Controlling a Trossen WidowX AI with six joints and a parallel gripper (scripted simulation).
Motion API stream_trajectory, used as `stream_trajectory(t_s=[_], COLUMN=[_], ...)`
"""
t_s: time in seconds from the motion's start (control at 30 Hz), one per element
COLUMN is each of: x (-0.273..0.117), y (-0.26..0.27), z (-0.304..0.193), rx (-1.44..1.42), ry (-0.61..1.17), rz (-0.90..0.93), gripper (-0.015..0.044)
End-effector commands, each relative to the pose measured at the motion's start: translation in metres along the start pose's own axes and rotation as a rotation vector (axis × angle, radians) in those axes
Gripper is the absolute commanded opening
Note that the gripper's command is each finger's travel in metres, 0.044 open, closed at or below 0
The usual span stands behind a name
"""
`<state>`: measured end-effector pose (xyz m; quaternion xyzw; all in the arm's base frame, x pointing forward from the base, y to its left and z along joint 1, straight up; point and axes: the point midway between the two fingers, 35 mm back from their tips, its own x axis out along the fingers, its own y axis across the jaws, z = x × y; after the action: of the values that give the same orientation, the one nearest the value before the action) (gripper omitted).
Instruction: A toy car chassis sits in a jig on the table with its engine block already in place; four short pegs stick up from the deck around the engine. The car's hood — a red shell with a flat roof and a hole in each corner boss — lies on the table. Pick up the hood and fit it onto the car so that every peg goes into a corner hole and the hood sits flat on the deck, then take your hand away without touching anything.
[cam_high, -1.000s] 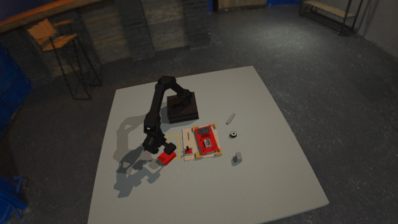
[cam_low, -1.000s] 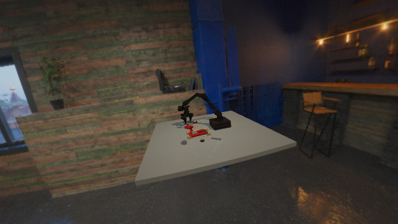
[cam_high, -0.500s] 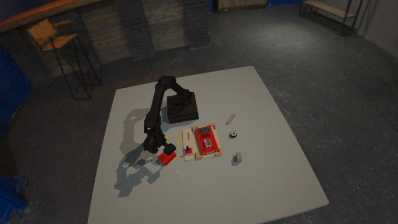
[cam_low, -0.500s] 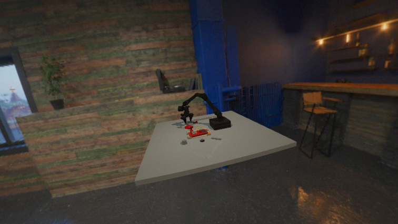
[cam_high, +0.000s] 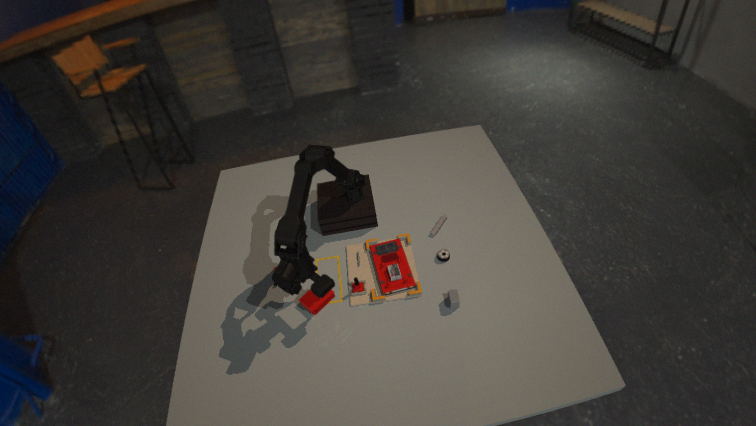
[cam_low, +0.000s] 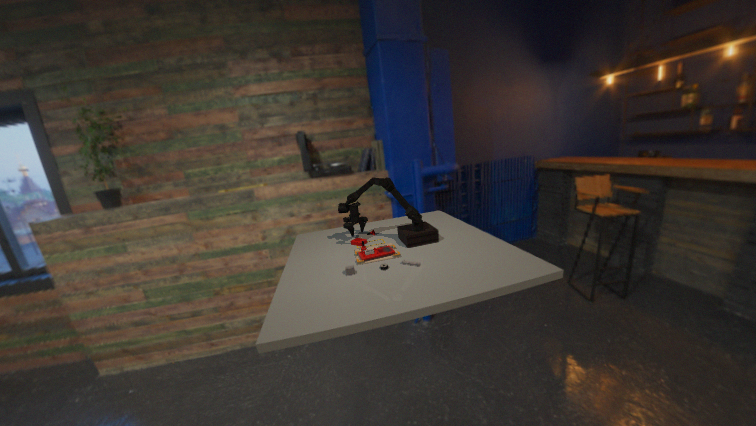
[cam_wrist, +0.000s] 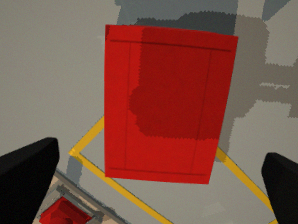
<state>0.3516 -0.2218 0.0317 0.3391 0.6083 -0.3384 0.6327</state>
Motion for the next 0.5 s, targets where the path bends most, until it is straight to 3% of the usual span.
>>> stream_trajectory(t_s=[0.0,0.47], x=[0.0027,0.0110], y=[-0.0007,-0.0006], z=[0.0004,0.0008], rx=[0.004,0.004], ry=[-0.002,-0.002], rz=[-0.003,-0.003], gripper=[0.0440,0.0440])
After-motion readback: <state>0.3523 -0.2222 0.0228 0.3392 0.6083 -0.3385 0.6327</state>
